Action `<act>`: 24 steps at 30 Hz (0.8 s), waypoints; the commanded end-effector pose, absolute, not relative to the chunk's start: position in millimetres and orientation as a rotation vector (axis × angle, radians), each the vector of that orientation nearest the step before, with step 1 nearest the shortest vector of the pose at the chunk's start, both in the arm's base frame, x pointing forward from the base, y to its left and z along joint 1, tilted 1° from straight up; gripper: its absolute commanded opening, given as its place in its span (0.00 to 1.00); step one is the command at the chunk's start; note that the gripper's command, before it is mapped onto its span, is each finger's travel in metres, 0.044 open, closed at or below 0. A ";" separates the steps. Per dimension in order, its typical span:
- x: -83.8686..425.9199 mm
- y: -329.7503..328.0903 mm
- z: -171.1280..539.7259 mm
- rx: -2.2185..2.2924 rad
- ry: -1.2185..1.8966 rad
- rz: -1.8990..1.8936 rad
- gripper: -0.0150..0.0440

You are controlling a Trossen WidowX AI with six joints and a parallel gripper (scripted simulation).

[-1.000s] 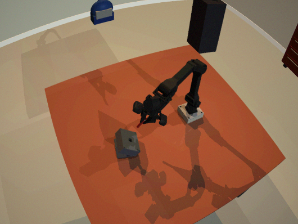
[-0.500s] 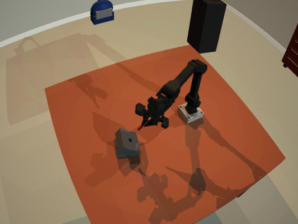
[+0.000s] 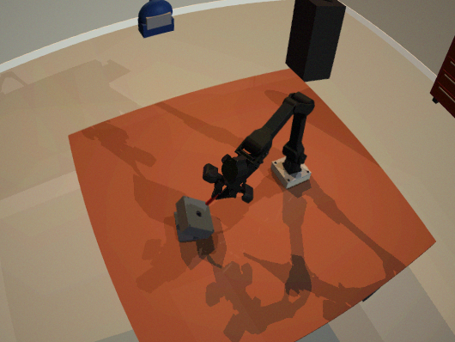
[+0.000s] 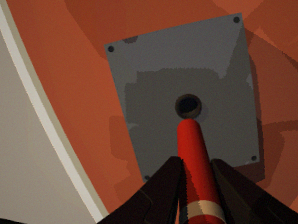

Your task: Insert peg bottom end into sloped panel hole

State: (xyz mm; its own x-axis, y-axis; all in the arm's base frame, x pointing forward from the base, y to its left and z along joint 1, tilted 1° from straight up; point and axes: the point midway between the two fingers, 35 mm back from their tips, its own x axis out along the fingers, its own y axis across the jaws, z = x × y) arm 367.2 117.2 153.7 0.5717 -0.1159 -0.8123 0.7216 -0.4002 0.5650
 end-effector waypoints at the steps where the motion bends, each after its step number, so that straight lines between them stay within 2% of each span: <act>1: 371.0 116.8 144.1 1.748 0.503 -0.997 0.25; 24: 385.6 117.9 124.2 1.760 0.498 -0.983 0.25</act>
State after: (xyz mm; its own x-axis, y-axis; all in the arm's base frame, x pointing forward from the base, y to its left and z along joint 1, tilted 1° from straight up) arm 383.9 118.7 128.8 0.5864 -0.1143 -0.8019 0.7112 -0.4011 0.5773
